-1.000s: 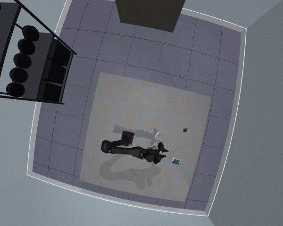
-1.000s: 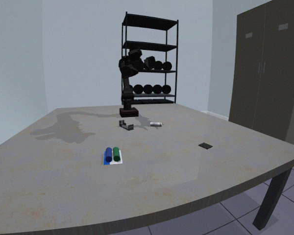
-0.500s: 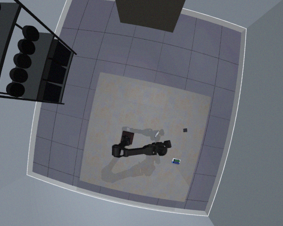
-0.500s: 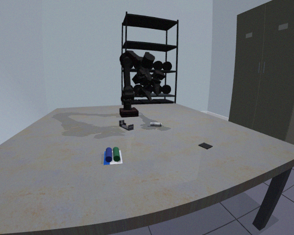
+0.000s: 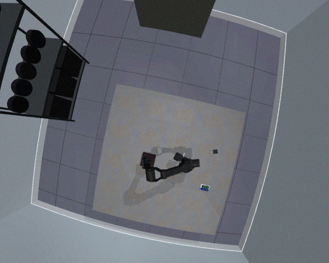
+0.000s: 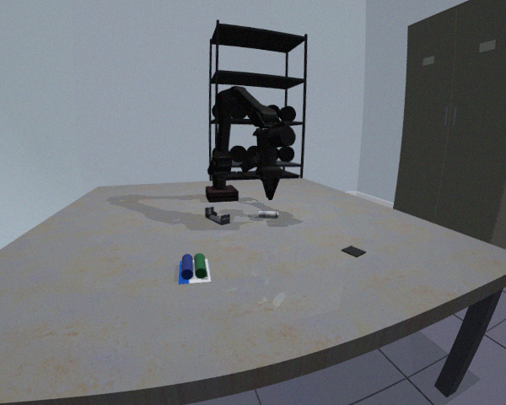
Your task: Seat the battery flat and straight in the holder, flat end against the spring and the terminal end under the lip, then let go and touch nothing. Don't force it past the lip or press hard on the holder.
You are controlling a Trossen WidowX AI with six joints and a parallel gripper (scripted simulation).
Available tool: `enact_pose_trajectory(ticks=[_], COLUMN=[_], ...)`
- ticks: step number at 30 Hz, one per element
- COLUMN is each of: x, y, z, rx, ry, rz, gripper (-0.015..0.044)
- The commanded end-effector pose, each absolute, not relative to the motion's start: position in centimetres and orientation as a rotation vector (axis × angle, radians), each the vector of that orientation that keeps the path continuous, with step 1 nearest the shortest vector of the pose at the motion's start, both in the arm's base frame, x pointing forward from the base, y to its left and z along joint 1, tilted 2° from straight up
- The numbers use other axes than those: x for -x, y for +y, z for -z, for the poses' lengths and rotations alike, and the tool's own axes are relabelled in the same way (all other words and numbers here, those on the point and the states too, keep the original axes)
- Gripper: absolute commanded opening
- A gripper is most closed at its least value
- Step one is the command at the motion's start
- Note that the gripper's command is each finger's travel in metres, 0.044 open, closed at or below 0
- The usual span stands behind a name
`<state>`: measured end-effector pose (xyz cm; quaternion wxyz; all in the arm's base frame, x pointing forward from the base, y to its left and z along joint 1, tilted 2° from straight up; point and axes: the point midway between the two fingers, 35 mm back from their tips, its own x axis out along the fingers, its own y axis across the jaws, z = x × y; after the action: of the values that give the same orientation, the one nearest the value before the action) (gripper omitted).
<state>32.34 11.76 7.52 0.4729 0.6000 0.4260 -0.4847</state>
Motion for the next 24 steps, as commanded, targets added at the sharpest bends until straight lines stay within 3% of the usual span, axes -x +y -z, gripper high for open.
enact_pose_trajectory(ticks=[1,24], x=[-31.3,-31.5], y=[12.3,12.4], z=[-6.1,-3.6], rx=[-1.489,-1.489], ry=[0.996,0.996], rz=[1.405,1.405], gripper=[0.0229,0.0229])
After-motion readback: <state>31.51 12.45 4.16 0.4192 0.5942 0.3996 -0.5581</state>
